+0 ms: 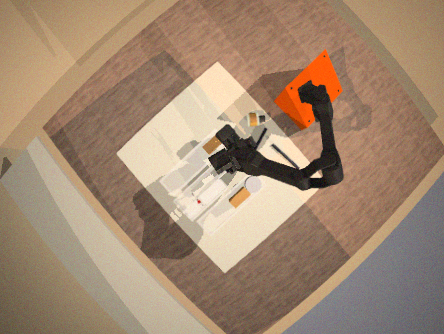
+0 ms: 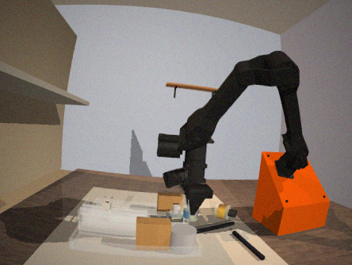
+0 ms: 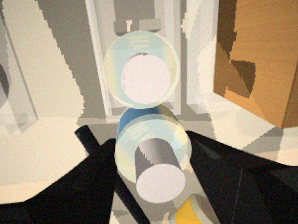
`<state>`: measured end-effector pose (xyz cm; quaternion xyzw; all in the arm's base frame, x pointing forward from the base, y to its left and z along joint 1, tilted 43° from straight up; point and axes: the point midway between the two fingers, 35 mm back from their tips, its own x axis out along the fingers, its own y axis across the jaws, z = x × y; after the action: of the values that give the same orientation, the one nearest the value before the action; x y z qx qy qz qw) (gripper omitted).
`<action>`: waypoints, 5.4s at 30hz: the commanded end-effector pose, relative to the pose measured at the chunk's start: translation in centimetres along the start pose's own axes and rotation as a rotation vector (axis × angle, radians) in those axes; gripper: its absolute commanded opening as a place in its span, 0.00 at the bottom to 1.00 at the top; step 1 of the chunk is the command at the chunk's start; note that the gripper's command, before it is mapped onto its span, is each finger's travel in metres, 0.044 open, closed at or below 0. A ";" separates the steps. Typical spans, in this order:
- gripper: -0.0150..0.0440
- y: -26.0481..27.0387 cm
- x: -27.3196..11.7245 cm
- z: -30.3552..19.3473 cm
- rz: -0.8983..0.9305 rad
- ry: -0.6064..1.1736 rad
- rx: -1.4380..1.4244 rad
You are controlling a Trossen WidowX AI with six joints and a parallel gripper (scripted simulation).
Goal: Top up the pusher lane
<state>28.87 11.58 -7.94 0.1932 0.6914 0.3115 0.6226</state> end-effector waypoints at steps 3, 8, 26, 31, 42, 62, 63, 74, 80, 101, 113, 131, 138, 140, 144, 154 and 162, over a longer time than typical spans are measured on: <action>0.25 0.2 -0.3 1.4 0.002 -0.026 -0.019; 0.25 0.2 -0.3 1.6 0.003 -0.026 -0.019; 0.25 0.3 -0.5 2.4 0.003 -0.026 -0.019; 0.25 0.4 -0.5 2.6 0.003 -0.026 -0.019; 0.25 0.4 -0.7 3.1 0.002 -0.027 -0.019; 0.25 0.4 -1.0 3.9 0.002 -0.027 -0.020; 0.25 0.4 -1.0 4.0 0.002 -0.027 -0.020; 0.25 0.4 -0.9 4.0 0.002 -0.027 -0.020; 0.25 0.4 -0.9 4.0 0.002 -0.027 -0.020; 0.25 0.3 -0.7 4.0 0.002 -0.027 -0.020; 0.25 0.3 -0.7 4.1 0.002 -0.027 -0.020; 0.25 0.3 -0.8 4.3 0.002 -0.027 -0.020; 0.25 0.3 -0.8 4.4 0.002 -0.027 -0.020; 0.25 0.3 -0.8 4.4 0.002 -0.027 -0.020; 0.25 0.3 -0.8 4.5 0.002 -0.027 -0.020; 0.25 0.3 -0.8 4.6 0.002 -0.027 -0.020; 0.25 0.3 -0.8 4.7 0.002 -0.027 -0.020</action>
<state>32.54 12.16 -7.62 0.1912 0.6897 0.3140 0.6238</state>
